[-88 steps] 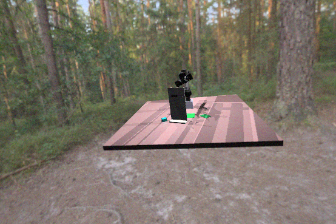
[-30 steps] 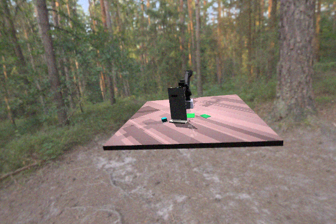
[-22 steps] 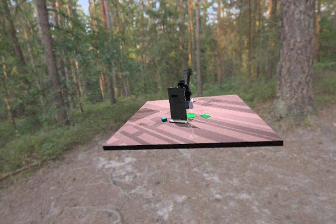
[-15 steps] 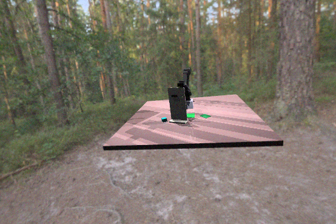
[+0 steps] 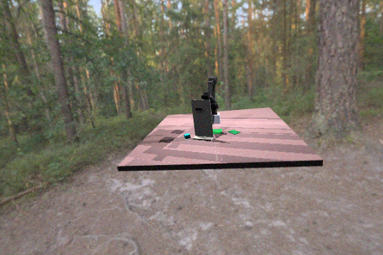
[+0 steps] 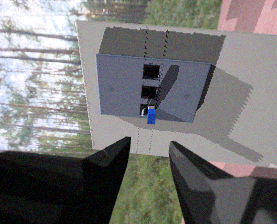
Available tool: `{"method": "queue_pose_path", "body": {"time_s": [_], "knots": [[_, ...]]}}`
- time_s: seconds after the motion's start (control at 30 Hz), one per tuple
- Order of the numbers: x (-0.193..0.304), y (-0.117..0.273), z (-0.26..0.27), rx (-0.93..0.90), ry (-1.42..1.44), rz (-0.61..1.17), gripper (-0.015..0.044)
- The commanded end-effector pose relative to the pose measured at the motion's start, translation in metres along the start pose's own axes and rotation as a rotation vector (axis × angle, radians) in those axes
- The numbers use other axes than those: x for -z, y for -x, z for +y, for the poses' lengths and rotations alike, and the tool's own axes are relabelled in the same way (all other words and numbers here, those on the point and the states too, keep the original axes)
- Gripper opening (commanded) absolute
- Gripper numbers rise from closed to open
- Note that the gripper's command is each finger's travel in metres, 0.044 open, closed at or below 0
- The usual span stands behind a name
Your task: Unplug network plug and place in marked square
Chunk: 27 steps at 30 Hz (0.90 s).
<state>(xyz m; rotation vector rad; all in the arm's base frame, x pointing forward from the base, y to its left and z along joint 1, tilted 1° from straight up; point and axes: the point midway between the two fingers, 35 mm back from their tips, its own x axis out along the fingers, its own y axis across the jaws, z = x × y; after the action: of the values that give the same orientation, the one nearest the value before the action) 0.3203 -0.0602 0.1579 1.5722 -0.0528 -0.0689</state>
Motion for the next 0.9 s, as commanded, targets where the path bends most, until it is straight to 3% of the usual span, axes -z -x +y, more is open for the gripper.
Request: {"method": "queue_pose_path", "body": {"time_s": [0.0, 0.87], "knots": [[-0.001, -0.005, 0.002, -0.004, -0.003, 0.005, 0.0156], [-0.009, -0.035, 0.002, -0.006, -0.002, 0.005, 0.0156]]}}
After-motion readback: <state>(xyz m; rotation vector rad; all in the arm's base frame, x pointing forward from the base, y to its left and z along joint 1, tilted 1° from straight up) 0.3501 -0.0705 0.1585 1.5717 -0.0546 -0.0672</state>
